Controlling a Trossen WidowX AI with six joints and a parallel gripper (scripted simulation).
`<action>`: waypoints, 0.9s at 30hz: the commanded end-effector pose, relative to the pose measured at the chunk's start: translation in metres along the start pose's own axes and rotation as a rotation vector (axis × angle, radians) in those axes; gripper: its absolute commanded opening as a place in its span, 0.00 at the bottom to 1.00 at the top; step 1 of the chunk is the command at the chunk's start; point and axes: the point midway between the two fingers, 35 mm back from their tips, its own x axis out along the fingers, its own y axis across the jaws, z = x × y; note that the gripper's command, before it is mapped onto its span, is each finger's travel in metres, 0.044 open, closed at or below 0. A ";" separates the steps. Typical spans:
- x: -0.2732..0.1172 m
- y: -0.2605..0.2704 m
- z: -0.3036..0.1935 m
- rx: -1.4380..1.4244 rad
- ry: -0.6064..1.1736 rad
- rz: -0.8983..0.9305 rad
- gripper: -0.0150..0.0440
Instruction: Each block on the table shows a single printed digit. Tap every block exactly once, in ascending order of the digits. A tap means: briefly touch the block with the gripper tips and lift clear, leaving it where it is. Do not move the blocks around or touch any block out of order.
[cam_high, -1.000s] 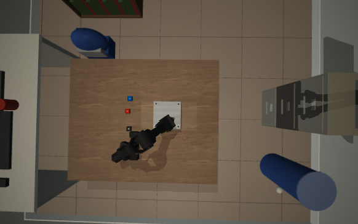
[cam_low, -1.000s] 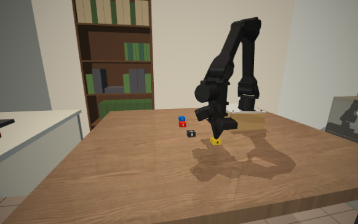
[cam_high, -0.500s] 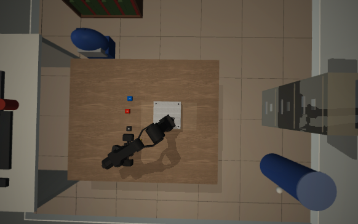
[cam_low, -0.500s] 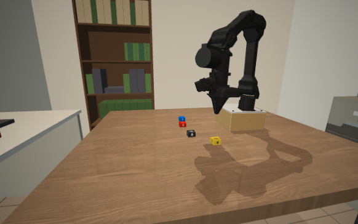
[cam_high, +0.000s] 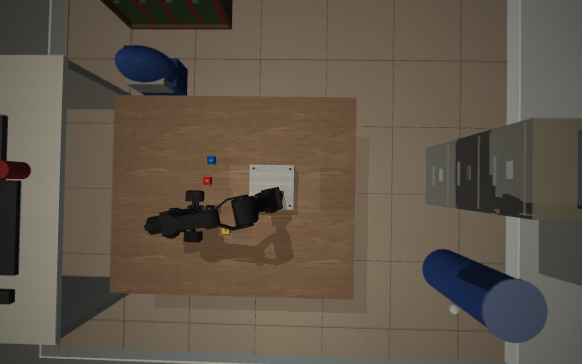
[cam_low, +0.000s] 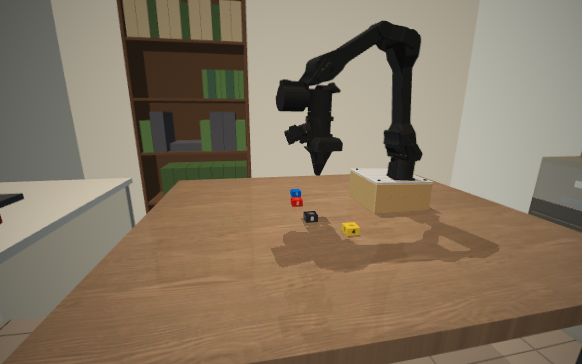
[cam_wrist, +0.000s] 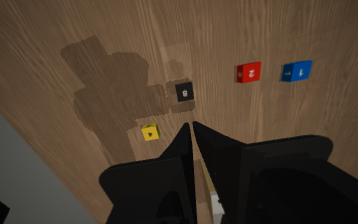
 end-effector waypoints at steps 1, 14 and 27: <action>0.014 -0.004 0.004 -0.020 0.005 -0.001 0.29; 0.086 -0.004 0.001 -0.020 0.005 -0.001 0.29; 0.107 -0.005 0.001 -0.020 0.006 -0.001 0.29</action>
